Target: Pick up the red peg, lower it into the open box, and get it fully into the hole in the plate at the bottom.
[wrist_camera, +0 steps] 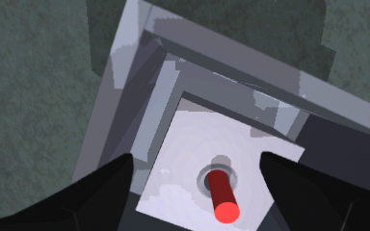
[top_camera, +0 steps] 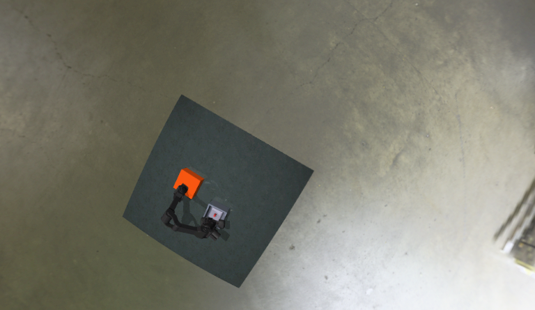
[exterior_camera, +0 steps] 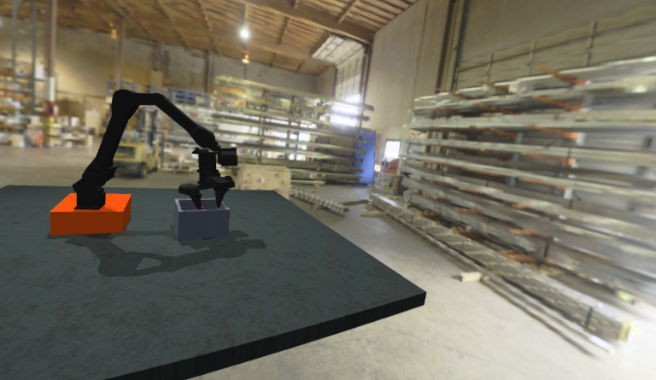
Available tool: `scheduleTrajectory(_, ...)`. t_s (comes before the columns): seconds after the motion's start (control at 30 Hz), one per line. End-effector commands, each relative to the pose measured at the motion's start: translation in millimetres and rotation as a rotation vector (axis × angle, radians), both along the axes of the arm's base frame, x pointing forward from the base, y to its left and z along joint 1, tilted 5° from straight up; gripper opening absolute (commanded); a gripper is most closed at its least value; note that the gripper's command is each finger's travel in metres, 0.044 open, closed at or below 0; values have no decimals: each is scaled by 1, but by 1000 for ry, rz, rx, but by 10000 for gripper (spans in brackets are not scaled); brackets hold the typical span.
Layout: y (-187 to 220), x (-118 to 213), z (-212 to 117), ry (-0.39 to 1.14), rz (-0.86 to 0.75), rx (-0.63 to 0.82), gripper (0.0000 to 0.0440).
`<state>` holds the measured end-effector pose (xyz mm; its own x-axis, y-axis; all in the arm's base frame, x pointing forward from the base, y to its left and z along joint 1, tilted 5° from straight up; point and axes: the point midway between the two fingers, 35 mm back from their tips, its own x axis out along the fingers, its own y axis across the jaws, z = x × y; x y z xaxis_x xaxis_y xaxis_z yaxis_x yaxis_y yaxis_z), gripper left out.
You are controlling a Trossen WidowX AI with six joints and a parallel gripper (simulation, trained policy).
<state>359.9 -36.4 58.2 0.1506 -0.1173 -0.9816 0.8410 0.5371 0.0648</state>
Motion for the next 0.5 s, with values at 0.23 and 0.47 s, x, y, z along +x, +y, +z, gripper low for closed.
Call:
scheduleTrajectory(0.23, -19, 25, 9, -56, 0, -27, 440)
scheduleTrajectory(0.47, -38, 39, 17, -105, -20, -57, 440)
